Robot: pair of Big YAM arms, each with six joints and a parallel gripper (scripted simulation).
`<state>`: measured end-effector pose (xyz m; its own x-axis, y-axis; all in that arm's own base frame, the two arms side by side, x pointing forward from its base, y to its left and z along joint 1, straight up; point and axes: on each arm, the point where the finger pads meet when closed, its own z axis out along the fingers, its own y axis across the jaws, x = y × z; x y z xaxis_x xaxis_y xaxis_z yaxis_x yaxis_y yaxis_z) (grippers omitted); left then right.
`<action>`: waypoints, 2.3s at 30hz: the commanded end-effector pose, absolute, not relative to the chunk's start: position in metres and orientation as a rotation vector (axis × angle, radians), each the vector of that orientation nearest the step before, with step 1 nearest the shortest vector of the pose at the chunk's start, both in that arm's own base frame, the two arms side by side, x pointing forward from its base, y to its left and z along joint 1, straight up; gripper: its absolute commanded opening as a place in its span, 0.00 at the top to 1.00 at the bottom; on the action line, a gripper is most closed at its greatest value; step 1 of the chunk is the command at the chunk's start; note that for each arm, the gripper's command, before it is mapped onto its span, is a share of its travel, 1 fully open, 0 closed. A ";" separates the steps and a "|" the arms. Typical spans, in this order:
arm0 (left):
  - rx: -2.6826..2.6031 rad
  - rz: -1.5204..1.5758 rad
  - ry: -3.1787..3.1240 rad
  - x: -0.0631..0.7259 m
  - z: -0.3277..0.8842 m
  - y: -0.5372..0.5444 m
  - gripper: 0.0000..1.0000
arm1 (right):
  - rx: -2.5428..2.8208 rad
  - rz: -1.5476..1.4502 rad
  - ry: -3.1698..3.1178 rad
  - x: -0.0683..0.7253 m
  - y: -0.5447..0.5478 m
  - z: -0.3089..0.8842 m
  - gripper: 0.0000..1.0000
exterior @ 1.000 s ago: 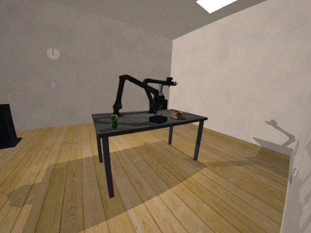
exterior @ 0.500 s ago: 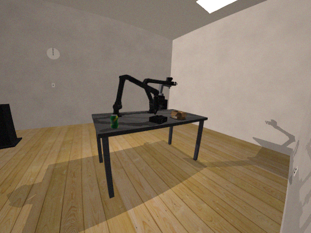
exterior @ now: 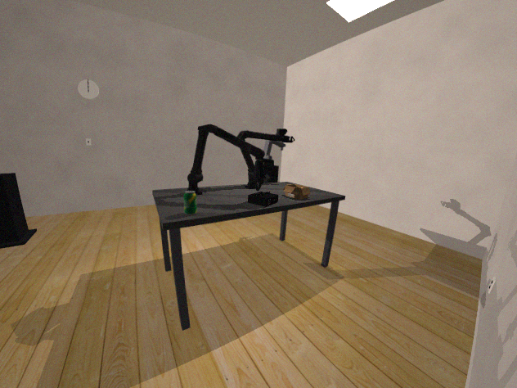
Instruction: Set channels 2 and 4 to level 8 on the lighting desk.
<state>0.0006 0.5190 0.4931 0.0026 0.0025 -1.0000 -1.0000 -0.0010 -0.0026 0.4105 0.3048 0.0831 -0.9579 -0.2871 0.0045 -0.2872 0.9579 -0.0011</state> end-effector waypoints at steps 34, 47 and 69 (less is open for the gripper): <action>-1.183 1.231 1.193 -0.001 0.513 0.519 0.00 | 0.465 -0.039 -3.153 0.431 0.320 0.094 1.00; -1.183 1.231 1.193 -0.001 0.513 0.519 0.00 | 0.458 0.002 -3.107 0.414 0.308 0.071 1.00; -1.183 1.231 1.193 -0.001 0.513 0.519 0.00 | 0.458 0.000 -3.109 0.415 0.308 0.064 1.00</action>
<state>0.0006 0.5190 0.4931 0.0026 0.0025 -1.0000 -1.0000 -0.0010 -0.0026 0.4125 0.3063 0.0757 -0.9579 -0.2871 -0.0054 -0.2872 0.9579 0.0025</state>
